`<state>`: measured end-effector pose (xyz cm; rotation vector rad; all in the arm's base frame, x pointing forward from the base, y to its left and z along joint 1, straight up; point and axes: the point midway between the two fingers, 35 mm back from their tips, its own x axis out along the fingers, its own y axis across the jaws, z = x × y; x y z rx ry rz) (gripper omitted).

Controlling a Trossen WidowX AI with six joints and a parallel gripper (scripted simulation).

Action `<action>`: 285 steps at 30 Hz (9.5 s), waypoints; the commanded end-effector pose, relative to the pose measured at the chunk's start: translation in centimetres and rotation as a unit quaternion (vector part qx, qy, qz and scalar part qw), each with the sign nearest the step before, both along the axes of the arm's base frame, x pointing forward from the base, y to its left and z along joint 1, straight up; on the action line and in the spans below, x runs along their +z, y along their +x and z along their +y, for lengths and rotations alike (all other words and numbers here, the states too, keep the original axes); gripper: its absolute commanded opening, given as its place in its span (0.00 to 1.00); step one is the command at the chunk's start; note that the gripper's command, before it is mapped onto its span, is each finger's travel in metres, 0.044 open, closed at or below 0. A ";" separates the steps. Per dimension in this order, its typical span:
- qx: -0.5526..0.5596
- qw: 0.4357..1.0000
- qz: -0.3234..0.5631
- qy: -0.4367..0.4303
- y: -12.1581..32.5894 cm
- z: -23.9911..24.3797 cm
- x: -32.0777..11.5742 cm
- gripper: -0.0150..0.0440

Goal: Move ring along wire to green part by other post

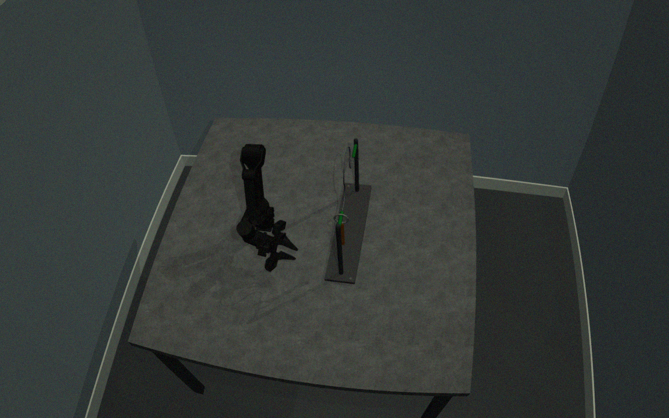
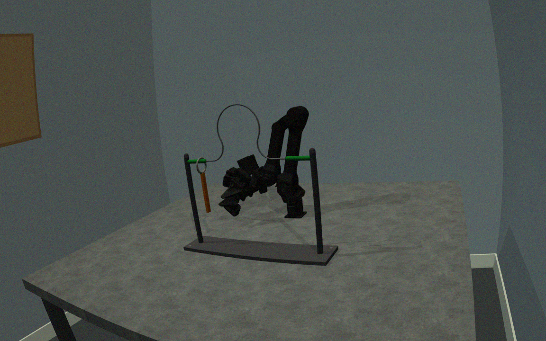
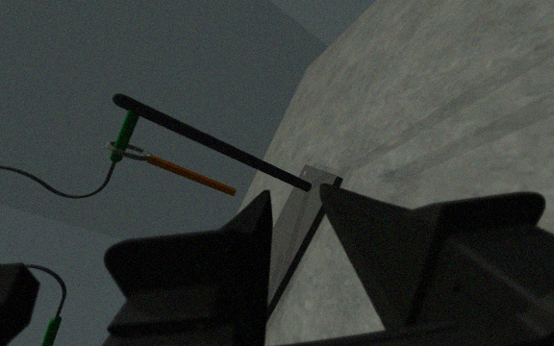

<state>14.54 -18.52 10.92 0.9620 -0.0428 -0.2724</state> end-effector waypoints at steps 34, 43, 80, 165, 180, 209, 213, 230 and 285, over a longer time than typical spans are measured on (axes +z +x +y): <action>0.118 0.876 0.022 -0.466 11.9 4.8 3.4 0.53; 0.118 0.876 0.022 -0.466 11.9 4.8 3.4 0.53; 0.117 0.876 0.020 -0.467 17.5 4.5 3.6 0.53; 0.118 0.877 0.019 -0.466 19.1 5.4 4.9 0.00; 0.118 0.878 0.018 -0.464 19.2 7.0 4.9 0.00; 0.121 0.922 0.002 -0.369 19.3 12.4 5.2 0.00; 0.121 0.935 -0.004 -0.334 19.4 13.7 5.5 0.00; 0.140 0.974 -0.009 -0.180 18.9 18.4 7.8 0.00; 0.337 0.849 -0.042 0.404 13.2 23.4 25.2 0.00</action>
